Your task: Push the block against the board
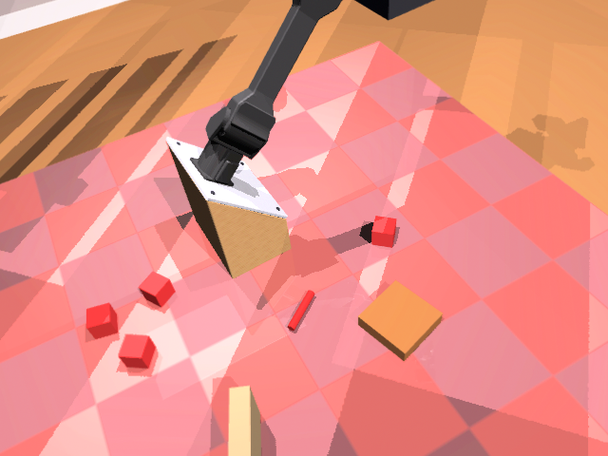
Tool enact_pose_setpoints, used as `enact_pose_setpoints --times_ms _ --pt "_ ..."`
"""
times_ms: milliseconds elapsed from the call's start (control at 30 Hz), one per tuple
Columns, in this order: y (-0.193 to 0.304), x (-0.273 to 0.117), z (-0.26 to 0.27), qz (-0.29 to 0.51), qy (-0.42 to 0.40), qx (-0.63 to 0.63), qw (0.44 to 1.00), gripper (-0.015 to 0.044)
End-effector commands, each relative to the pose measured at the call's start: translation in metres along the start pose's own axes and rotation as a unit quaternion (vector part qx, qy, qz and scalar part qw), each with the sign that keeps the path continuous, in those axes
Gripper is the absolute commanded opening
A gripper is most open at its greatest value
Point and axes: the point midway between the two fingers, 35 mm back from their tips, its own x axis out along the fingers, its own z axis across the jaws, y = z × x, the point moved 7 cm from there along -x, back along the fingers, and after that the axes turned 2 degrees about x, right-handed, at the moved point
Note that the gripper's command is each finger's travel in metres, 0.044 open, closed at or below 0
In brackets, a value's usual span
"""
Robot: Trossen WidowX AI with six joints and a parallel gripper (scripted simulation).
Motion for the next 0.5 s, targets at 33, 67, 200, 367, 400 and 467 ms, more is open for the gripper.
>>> enact_pose_setpoints --times_ms 33,67,200,367,400,467 --pt "0.01 -0.009 -0.051 0.034 0.061 -0.025 0.997 0.0" --pt "0.011 -0.011 -0.061 0.039 0.074 -0.031 0.996 0.0" --pt "0.013 -0.022 -0.103 0.056 0.129 -0.056 0.988 0.0" --pt "0.012 -0.039 -0.153 0.079 0.198 -0.082 0.974 0.0" --pt "0.013 -0.044 -0.163 0.086 0.212 -0.086 0.97 0.0" --pt "0.015 -0.052 -0.183 0.101 0.24 -0.092 0.961 0.0"
